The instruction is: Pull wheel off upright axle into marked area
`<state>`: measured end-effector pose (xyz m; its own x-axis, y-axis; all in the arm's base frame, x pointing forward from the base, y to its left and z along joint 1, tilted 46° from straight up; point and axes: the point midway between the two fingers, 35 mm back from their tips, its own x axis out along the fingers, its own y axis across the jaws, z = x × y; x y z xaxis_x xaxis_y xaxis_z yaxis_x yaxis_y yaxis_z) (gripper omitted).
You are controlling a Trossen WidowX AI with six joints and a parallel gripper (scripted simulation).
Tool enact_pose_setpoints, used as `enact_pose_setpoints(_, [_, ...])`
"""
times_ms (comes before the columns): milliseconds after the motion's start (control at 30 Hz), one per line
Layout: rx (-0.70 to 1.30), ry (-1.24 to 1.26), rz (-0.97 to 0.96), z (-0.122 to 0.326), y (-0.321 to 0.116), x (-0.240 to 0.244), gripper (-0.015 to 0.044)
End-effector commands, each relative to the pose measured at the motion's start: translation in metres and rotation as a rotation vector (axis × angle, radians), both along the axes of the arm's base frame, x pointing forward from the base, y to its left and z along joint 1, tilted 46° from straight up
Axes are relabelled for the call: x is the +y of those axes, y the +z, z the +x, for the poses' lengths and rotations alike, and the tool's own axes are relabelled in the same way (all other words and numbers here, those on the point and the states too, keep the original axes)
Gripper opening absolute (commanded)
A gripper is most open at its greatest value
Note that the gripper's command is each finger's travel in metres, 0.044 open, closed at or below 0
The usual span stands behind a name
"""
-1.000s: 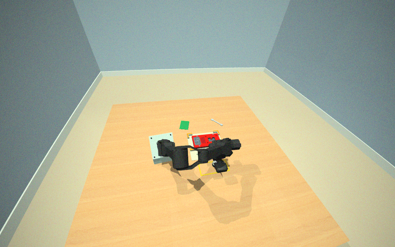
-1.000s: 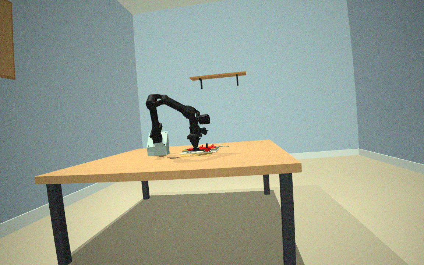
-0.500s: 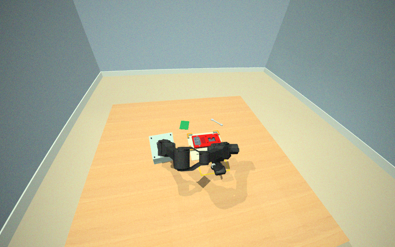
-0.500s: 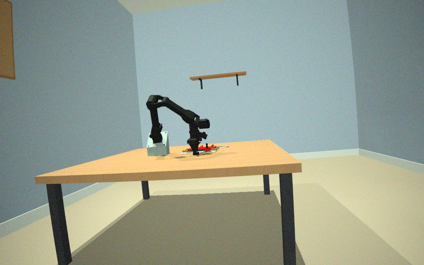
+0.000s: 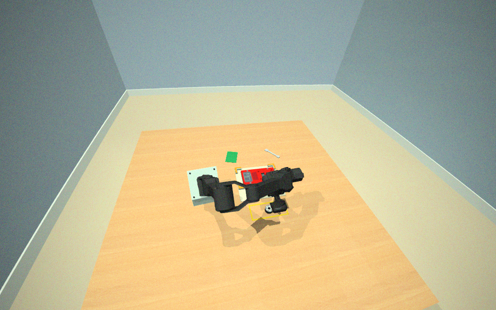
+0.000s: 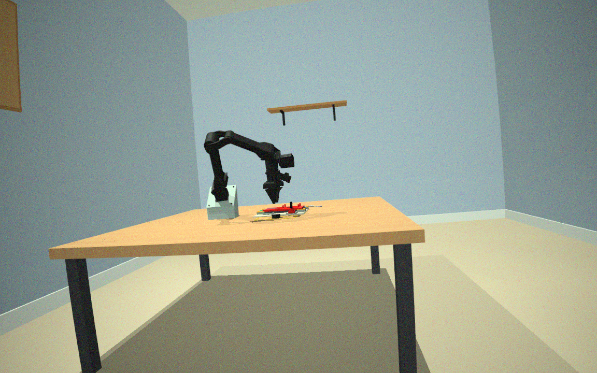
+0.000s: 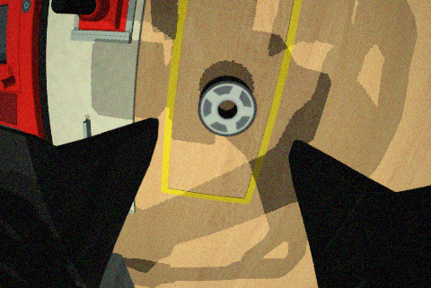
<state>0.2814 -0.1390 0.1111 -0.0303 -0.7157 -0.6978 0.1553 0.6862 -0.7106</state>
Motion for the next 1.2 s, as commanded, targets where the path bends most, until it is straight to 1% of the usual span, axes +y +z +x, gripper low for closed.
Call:
enact_pose_setpoints(0, [0.009, -0.001, 0.009, -0.013, -0.002, 0.017, 0.0379])
enact_pose_setpoints(67, [0.011, -0.004, 0.014, -0.034, -0.002, 0.041, 0.0431])
enact_pose_setpoints(100, [0.013, -0.006, 0.013, -0.045, -0.002, 0.051, 0.0440])
enact_pose_setpoints(167, [0.015, -0.010, 0.006, -0.066, -0.001, 0.066, 0.0440])
enact_pose_setpoints(233, [0.015, -0.011, 0.002, -0.073, 0.000, 0.071, 0.0440])
enact_pose_setpoints(1167, [0.015, -0.011, 0.002, -0.073, 0.000, 0.071, 0.0440])
